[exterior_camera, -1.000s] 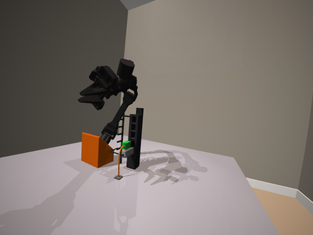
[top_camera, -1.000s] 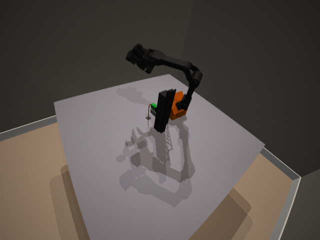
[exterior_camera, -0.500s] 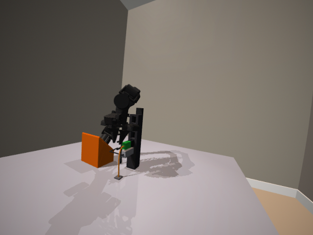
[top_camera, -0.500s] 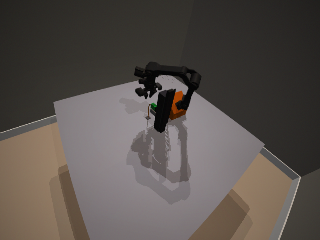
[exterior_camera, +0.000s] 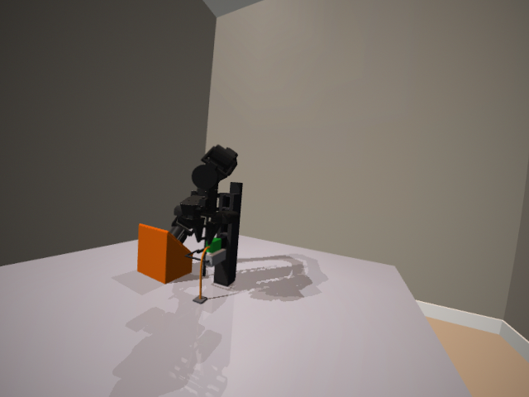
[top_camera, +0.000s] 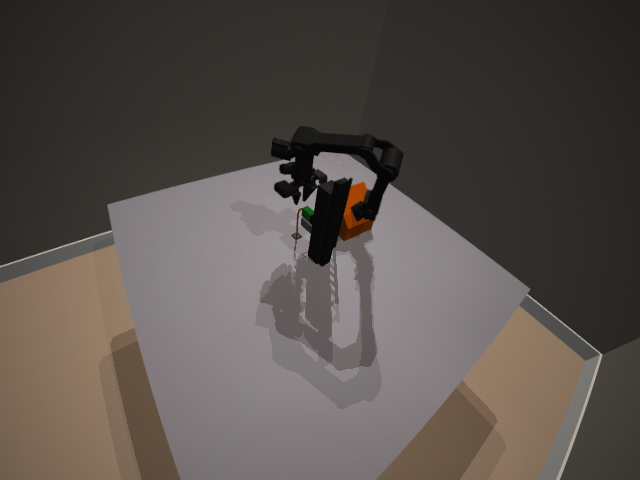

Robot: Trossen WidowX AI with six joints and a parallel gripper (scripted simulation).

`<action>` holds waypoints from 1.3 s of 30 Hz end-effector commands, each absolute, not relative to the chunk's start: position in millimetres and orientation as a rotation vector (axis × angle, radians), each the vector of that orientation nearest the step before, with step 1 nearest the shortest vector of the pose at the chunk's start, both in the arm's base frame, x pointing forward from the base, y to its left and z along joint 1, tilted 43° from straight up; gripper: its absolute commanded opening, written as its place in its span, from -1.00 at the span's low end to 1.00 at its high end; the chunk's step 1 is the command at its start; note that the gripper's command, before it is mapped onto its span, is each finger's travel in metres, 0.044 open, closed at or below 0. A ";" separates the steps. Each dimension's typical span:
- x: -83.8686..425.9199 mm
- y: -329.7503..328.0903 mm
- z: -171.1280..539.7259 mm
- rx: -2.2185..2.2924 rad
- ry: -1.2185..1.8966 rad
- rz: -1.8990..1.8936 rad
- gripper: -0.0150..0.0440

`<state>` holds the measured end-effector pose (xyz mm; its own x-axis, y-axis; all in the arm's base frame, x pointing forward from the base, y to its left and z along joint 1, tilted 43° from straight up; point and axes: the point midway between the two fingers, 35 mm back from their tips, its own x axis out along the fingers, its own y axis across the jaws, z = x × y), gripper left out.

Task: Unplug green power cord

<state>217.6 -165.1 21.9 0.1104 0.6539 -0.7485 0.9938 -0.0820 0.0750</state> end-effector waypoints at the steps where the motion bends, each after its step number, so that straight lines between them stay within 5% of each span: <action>1: 217.6 -158.9 26.5 1.805 1.608 -0.732 0.05; 39: 218.8 -126.2 38.9 1.807 1.610 -0.730 0.05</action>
